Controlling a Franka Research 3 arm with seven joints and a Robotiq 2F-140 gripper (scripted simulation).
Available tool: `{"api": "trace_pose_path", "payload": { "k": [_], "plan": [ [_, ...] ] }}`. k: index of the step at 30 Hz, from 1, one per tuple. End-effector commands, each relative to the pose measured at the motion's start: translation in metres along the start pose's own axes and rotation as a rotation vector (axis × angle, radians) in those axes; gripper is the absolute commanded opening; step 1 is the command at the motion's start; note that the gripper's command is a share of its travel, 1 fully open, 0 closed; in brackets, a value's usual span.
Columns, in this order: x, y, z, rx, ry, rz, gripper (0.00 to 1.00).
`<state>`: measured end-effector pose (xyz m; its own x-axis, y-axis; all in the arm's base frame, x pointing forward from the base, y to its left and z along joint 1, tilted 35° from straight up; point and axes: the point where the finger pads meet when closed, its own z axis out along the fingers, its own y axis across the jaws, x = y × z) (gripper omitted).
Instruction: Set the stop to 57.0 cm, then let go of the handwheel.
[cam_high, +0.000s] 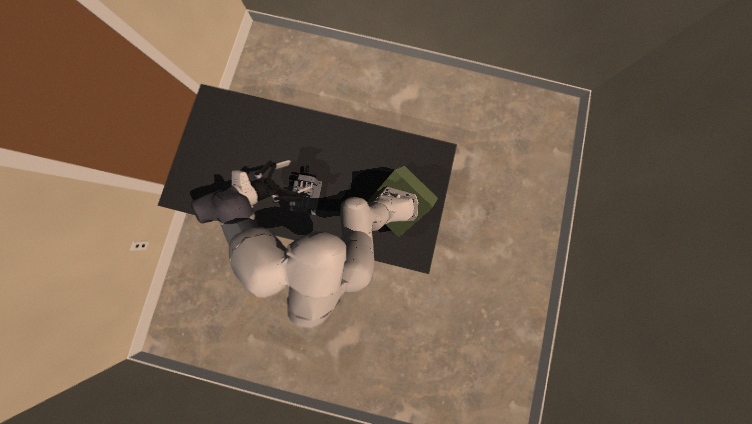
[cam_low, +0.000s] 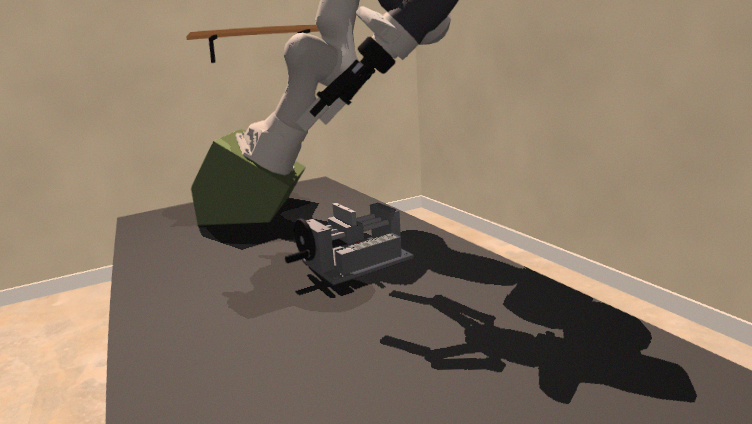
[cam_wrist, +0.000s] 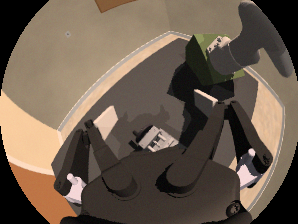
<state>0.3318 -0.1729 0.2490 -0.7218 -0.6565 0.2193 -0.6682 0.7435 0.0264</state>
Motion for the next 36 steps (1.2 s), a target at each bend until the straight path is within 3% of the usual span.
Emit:
{"api": "trace_pose_path", "payload": {
  "k": [1, 6, 7, 11, 12, 15, 16, 19, 20, 22, 23, 25, 26, 29, 30, 33, 34, 36],
  "plan": [
    [-0.012, -0.010, 0.001, -0.006, -0.100, -0.169, 1.00],
    [-0.012, -0.010, 0.001, -0.006, -0.100, -0.169, 1.00],
    [-0.017, -0.016, 0.003, -0.007, -0.167, -0.225, 1.00],
    [-0.017, -0.016, 0.003, -0.007, -0.167, -0.225, 1.00],
    [-0.022, -0.023, 0.006, -0.005, -0.233, -0.279, 1.00],
    [-0.022, -0.023, 0.006, -0.005, -0.233, -0.279, 1.00],
    [-0.027, -0.030, 0.008, 0.002, -0.296, -0.329, 1.00],
    [-0.027, -0.030, 0.008, 0.002, -0.296, -0.329, 1.00],
    [-0.031, -0.037, 0.011, 0.012, -0.357, -0.376, 1.00],
    [-0.031, -0.037, 0.011, 0.012, -0.357, -0.376, 1.00],
    [-0.034, -0.045, 0.015, 0.026, -0.414, -0.419, 1.00],
    [-0.034, -0.045, 0.015, 0.026, -0.414, -0.419, 1.00],
    [-0.037, -0.052, 0.019, 0.042, -0.467, -0.459, 1.00],
    [-0.037, -0.052, 0.019, 0.042, -0.467, -0.459, 1.00],
    [-0.040, -0.058, 0.023, 0.059, -0.516, -0.494, 1.00],
    [-0.040, -0.058, 0.023, 0.059, -0.516, -0.494, 1.00],
    [-0.042, -0.065, 0.028, 0.078, -0.561, -0.526, 1.00],
    [-0.042, -0.065, 0.028, 0.078, -0.561, -0.526, 1.00]
  ]
}}
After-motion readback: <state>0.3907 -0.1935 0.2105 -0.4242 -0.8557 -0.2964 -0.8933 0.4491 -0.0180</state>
